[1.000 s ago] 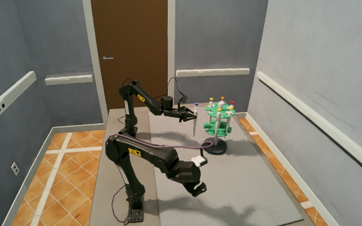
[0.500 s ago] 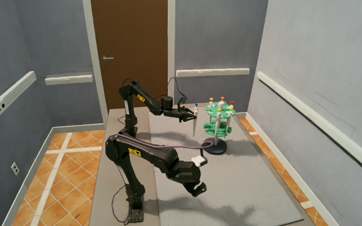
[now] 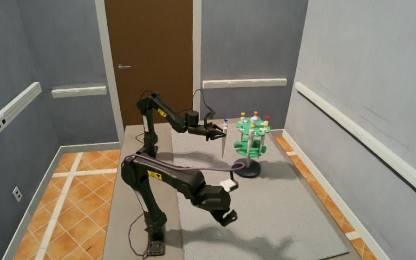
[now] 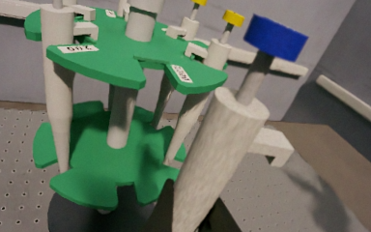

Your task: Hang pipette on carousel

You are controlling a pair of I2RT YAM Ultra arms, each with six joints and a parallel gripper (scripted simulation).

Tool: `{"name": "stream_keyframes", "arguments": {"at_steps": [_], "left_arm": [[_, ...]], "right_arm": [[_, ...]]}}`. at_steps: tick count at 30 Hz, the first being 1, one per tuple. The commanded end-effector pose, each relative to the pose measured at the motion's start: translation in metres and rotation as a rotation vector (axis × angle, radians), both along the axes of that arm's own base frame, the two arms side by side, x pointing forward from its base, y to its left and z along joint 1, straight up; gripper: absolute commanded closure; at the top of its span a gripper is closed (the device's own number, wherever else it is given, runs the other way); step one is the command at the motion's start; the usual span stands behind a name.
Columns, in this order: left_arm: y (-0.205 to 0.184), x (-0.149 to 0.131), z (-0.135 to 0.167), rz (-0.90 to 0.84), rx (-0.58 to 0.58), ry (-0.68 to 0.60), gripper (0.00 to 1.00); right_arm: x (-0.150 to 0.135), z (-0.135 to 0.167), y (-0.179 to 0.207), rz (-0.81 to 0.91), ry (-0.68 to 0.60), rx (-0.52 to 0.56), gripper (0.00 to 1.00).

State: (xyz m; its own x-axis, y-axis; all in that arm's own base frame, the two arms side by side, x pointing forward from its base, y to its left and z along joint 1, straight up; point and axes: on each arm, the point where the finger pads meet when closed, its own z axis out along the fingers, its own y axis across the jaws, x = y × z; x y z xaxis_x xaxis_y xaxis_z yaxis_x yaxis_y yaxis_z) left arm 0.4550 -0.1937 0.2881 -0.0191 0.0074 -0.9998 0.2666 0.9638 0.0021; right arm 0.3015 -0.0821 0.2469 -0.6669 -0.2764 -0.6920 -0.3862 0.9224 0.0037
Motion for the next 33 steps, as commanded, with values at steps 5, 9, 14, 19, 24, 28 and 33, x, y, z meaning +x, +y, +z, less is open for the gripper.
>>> {"name": "stream_keyframes", "arguments": {"at_steps": [5, 9, 14, 19, 24, 28, 33], "left_arm": [[0.003, -0.005, 0.033, -0.004, -0.029, -0.071, 0.88], [0.003, -0.005, 0.033, -0.004, -0.029, -0.071, 0.88], [0.003, -0.005, 0.033, -0.004, -0.029, -0.071, 0.88], [0.003, -0.005, 0.033, -0.004, -0.029, -0.071, 0.88], [0.003, -0.005, 0.033, -0.004, -0.029, -0.071, 0.88], [0.006, -0.002, 0.036, 0.000, -0.030, -0.076, 0.88], [0.004, 0.011, 0.018, 0.000, -0.011, -0.038, 0.88]], "right_arm": [[0.004, 0.006, -0.003, 0.003, -0.030, -0.001, 0.00], [0.004, 0.006, -0.003, 0.003, -0.030, -0.001, 0.00], [0.004, 0.006, -0.003, 0.003, -0.030, -0.001, 0.00], [0.004, 0.006, -0.003, 0.003, -0.030, -0.001, 0.00], [0.004, 0.006, -0.003, 0.003, -0.030, -0.001, 0.00], [0.004, 0.006, -0.003, 0.003, -0.030, -0.001, 0.00], [0.004, 0.006, -0.003, 0.003, -0.030, -0.001, 0.00]]}}
